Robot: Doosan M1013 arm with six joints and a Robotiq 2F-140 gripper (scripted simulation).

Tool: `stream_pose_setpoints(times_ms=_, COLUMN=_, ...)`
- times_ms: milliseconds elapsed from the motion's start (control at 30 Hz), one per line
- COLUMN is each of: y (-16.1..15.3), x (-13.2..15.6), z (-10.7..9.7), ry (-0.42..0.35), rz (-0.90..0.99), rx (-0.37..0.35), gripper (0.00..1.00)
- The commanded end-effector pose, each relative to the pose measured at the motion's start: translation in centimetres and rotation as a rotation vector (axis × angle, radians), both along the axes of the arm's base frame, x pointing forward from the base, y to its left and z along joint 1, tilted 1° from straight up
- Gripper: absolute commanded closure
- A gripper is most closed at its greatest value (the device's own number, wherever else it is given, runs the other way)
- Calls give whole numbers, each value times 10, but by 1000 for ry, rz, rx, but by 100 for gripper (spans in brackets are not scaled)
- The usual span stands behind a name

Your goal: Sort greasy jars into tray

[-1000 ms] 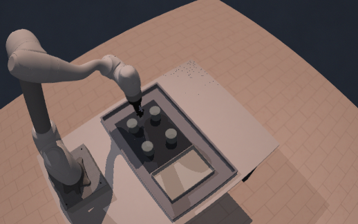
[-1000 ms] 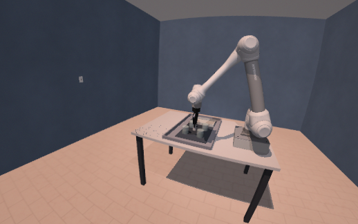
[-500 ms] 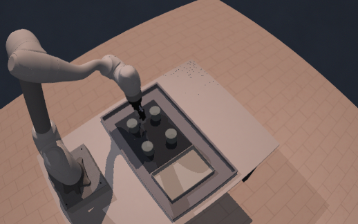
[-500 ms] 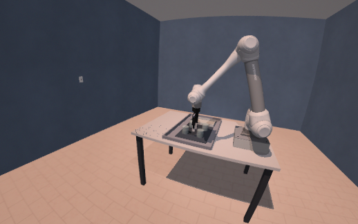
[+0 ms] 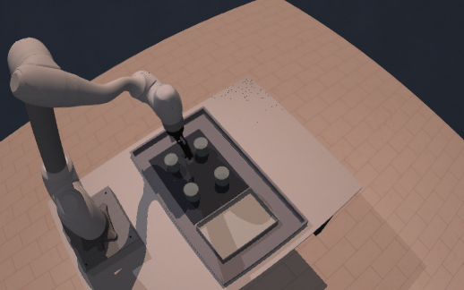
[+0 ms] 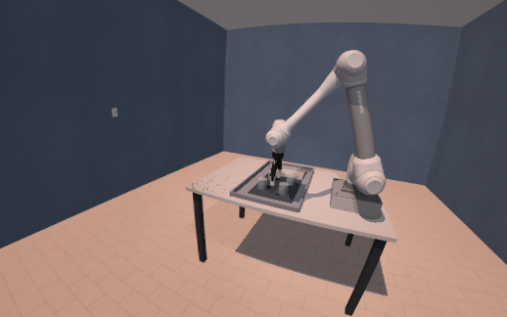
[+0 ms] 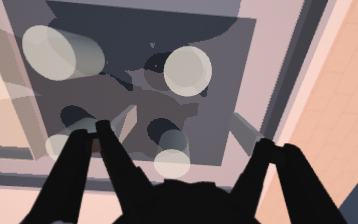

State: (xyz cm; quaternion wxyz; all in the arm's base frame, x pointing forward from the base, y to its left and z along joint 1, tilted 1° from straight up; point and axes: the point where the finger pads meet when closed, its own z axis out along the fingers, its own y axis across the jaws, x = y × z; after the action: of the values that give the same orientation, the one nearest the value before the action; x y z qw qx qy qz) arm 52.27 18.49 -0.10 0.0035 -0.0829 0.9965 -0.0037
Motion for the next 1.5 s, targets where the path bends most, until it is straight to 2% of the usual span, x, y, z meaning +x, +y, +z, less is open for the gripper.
stream_pose_setpoints(times_ms=0, y=0, x=0, z=0, ry=0, rz=0, rx=0, gripper=0)
stream_pose_setpoints(times_ms=133, y=0, x=0, z=0, ry=0, rz=0, rx=0, gripper=0)
stream_pose_setpoints(times_ms=467, y=1, x=-1, z=76, ry=0, rz=0, rx=0, gripper=0)
stream_pose_setpoints(times_ms=533, y=1, x=-1, z=76, ry=0, rz=0, rx=0, gripper=0)
stream_pose_setpoints(times_ms=1033, y=-105, x=66, z=78, ry=0, rz=0, rx=0, gripper=0)
stream_pose_setpoints(times_ms=1100, y=-105, x=66, z=78, ry=0, rz=0, rx=0, gripper=0)
stream_pose_setpoints(times_ms=1467, y=-182, x=114, z=79, ry=0, rz=0, rx=0, gripper=0)
